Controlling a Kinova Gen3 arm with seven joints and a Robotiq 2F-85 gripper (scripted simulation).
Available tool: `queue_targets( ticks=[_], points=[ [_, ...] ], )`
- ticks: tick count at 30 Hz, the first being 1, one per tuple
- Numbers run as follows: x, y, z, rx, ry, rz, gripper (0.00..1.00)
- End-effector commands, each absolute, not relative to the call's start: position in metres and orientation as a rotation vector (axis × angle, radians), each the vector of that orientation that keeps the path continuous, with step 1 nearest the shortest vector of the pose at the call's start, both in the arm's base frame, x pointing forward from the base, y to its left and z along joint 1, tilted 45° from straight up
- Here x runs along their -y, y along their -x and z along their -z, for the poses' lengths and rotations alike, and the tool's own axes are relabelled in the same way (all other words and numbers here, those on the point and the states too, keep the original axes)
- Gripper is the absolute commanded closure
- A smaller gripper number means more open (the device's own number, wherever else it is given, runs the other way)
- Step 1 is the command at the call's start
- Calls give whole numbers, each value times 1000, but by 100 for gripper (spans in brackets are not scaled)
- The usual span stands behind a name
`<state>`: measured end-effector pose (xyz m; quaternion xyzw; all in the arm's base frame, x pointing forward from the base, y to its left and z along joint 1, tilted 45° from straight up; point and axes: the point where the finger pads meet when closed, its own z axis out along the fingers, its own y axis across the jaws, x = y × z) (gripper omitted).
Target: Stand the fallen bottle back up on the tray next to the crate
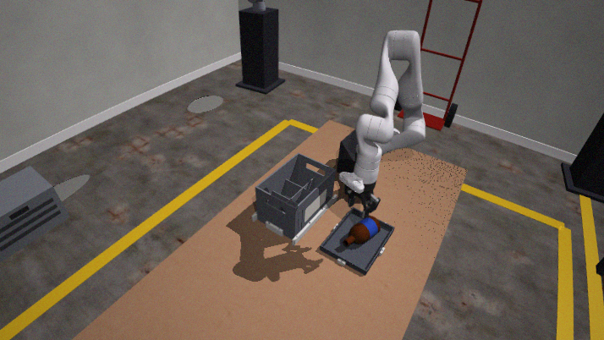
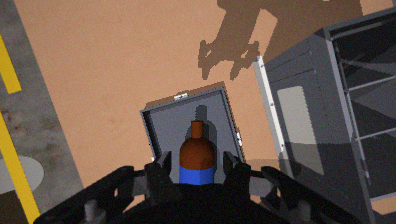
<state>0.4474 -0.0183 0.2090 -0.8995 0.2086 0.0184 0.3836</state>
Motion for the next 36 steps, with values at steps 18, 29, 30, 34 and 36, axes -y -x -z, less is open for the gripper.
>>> queue_targets(
  ticks=[18,29,30,34,36],
  points=[
    [4,-451,-194,-532,2292,-45,36],
    [-16,-455,-174,-532,2292,-45,36],
    [-18,-455,-172,-532,2292,-45,36],
    [-28,-457,-161,-532,2292,-45,36],
    [-33,-458,-156,-532,2292,-45,36]
  ],
)
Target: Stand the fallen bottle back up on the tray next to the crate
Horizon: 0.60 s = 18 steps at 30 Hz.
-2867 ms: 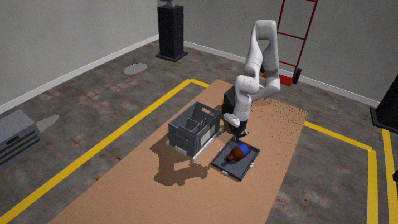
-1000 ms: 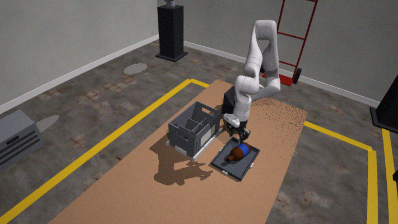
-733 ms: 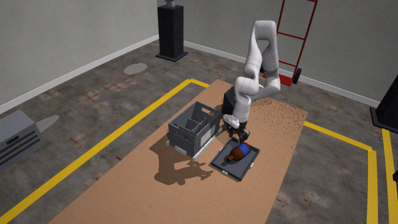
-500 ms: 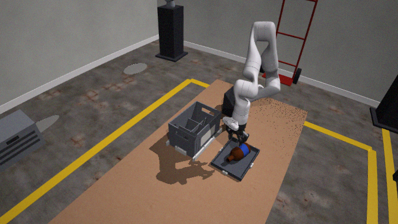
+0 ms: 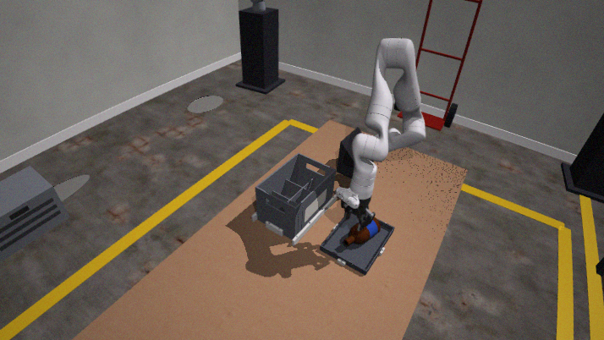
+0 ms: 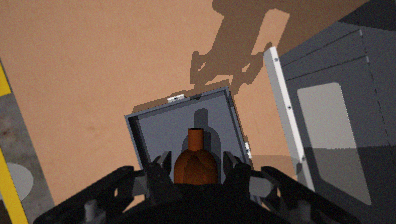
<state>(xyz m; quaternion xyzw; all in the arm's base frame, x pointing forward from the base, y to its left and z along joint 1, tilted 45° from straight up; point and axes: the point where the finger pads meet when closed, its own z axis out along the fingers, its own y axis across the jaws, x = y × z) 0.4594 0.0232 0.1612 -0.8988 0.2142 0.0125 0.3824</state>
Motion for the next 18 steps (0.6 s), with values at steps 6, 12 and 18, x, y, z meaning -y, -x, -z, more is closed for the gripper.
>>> queue_targets(
  ticks=[6,12,18],
  points=[
    [-42,-460,-147,-532,2292,-45,36],
    [-53,-462,-136,-532,2292,-45,36],
    [-59,-463,-130,-532,2292,-45,36]
  ],
)
